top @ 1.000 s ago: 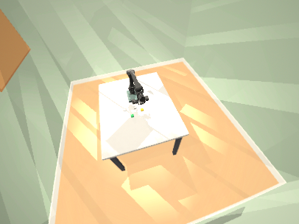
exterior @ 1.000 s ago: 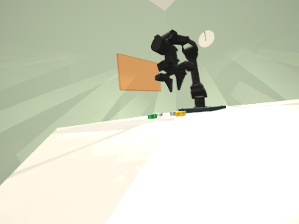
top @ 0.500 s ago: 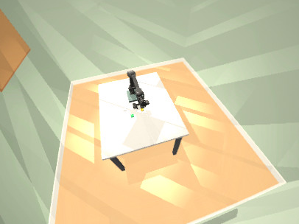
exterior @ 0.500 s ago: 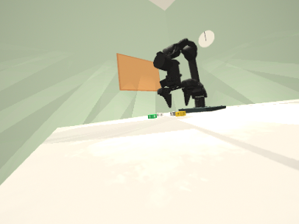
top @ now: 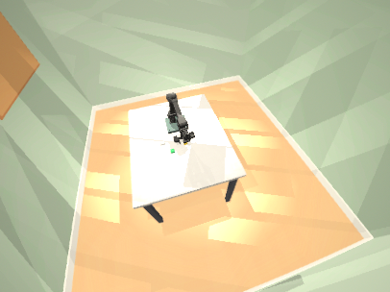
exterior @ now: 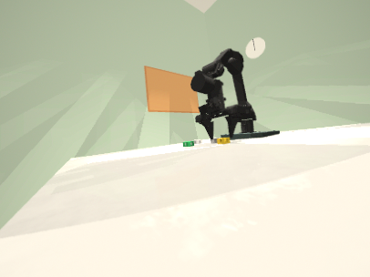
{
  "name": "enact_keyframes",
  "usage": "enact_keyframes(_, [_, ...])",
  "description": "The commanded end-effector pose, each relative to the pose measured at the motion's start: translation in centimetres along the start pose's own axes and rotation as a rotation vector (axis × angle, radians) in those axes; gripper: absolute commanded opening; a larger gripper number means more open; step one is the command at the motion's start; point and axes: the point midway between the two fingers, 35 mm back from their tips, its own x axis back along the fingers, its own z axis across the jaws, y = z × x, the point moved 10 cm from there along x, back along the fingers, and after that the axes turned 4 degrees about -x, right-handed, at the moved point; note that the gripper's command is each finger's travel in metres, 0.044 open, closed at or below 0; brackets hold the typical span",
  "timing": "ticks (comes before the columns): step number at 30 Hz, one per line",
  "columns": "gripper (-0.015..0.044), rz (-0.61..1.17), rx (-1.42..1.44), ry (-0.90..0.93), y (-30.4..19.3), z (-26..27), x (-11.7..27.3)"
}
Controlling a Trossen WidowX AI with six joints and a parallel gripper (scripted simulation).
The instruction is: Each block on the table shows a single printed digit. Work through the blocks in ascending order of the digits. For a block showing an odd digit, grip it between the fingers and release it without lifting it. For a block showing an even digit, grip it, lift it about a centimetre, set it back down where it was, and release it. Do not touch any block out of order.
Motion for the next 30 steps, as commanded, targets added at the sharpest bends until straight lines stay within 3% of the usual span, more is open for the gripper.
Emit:
enact_keyframes(1, [0.0400, 0.007, -0.005, -0.001, -0.04, -0.01, -0.79])
enact_keyframes(4, [0.0400, 0.007, -0.005, -0.001, -0.06, -0.01, -1.01])
enact_keyframes(15, [0.0120, 0.007, -0.005, -0.001, -0.06, -0.01, -1.01])
enact_keyframes(30, [0.0120, 0.007, -0.005, -0.001, -0.06, -0.01, -1.01])
